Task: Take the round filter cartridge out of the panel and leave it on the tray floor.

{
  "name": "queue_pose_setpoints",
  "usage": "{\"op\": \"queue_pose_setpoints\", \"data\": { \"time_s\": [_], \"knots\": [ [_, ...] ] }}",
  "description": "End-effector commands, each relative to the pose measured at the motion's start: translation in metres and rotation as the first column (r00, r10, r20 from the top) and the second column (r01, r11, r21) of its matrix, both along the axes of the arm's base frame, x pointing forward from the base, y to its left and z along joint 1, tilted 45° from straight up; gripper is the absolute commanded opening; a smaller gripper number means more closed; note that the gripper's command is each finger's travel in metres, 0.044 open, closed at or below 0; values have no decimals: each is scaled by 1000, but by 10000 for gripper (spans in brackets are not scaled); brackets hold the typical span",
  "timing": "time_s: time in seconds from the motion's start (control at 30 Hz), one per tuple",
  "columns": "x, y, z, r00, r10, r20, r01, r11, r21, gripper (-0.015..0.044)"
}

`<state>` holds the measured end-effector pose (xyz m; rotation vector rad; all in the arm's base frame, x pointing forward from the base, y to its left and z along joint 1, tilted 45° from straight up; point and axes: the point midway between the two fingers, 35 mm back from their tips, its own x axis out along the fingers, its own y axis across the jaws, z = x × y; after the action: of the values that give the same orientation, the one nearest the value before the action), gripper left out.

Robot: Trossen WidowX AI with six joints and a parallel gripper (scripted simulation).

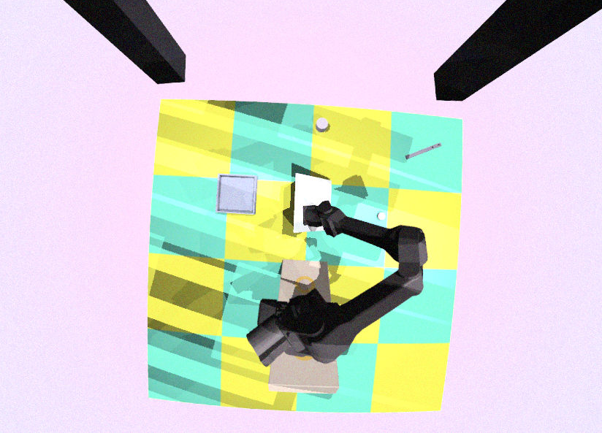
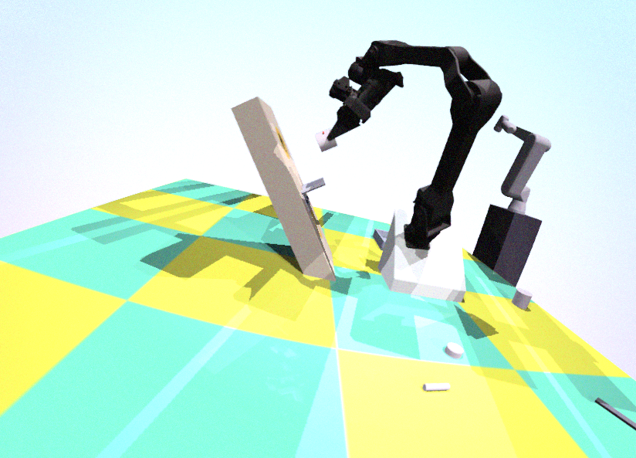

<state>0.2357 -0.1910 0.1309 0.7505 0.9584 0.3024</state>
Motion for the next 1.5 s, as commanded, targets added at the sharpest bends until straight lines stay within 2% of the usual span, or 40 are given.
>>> {"op": "queue_pose_setpoints", "data": {
  "time_s": [0.0, 0.3, 0.37, 0.6, 0.83, 1.13, 1.37, 1.47],
  "knots": [
    [0, -16, -13, 1000, -2, 7, 2, 1000, -16, 0],
    [-3, -42, -50, 1000, -1, 9, 2, 1000, -18, 0],
    [-5, -35, -47, 1000, -18, -24, 18, 1000, 3, 0],
    [-44, -65, -87, 943, -211, -259, 217, 976, -8, 0],
    [-89, -93, -126, 781, -415, -466, 433, 898, -74, 0],
    [-153, -119, -168, 445, -628, -638, 668, 708, -231, 0],
    [-160, -121, -172, 412, -642, -647, 683, 688, -247, 0],
    [-178, -118, -186, 356, -660, -662, 702, 656, -277, 0]
  ]
}}
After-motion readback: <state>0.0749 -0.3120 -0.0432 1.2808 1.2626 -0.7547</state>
